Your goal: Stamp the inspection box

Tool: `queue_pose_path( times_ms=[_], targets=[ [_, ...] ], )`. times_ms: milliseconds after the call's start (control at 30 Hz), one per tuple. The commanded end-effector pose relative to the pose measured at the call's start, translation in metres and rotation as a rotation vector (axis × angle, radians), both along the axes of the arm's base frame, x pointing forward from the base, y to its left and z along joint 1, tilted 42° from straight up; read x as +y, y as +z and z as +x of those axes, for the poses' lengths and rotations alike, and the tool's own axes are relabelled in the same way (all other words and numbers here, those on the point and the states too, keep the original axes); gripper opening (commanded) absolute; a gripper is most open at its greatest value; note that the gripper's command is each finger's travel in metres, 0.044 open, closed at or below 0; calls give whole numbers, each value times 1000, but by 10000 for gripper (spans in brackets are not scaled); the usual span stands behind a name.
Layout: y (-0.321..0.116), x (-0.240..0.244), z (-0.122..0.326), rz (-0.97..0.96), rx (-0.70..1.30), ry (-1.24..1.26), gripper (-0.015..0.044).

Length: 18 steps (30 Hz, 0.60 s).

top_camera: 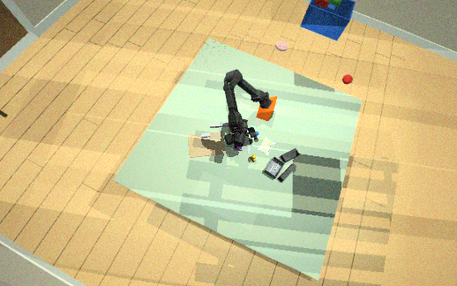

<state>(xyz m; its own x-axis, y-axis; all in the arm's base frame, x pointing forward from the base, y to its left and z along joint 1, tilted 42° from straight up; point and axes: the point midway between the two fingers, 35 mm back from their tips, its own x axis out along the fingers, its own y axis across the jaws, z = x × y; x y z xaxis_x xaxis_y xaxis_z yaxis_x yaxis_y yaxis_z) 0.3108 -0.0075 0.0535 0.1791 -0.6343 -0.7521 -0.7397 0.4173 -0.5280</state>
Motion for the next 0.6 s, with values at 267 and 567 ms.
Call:
queue_pose_path(
  times_ms=[267,567],
  targets=[
    [-6,-6,0,-6,3,3,0],
    [-7,-6,0,-5,-1,-1,0]
  ],
)
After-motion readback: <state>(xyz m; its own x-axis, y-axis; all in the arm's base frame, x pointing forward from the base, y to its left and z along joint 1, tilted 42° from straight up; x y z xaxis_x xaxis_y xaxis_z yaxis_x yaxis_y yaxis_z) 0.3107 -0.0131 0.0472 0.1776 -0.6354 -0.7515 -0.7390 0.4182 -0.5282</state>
